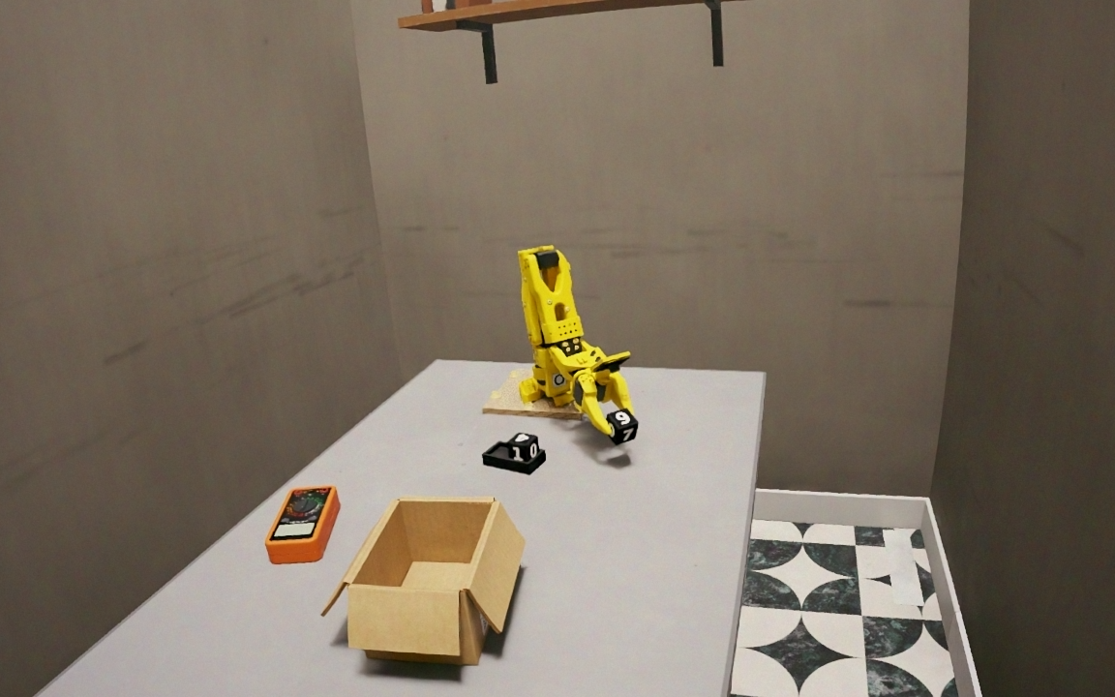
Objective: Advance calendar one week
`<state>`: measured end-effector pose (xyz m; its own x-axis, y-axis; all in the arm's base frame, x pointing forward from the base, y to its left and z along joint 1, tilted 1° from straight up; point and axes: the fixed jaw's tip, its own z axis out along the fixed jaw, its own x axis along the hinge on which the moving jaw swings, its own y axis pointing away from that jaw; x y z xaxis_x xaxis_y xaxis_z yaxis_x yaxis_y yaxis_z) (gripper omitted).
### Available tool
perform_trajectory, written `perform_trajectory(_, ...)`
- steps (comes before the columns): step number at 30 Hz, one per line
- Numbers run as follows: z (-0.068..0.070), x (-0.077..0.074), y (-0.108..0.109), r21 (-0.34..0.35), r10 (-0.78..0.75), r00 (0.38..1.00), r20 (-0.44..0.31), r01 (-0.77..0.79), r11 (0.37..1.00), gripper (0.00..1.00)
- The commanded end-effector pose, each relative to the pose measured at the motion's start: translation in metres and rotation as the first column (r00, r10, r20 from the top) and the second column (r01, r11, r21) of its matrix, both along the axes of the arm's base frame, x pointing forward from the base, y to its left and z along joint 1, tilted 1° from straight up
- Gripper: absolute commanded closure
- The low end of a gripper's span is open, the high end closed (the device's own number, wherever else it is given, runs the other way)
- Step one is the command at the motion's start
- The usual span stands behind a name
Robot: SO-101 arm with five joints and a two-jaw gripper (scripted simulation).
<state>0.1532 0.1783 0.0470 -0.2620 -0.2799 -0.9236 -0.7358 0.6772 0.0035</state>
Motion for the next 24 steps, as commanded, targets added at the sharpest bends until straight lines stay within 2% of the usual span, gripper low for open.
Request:
perform_trajectory(1, 0.0009, -0.0026, 0.0006, 0.013, 0.005, 1.000, -0.005, -0.005, 1.000, 1.00)
perform_trajectory(24, -0.0050, -0.0026, 0.0005, 0.013, 0.005, 1.000, -0.005, -0.005, 1.000, 1.00)
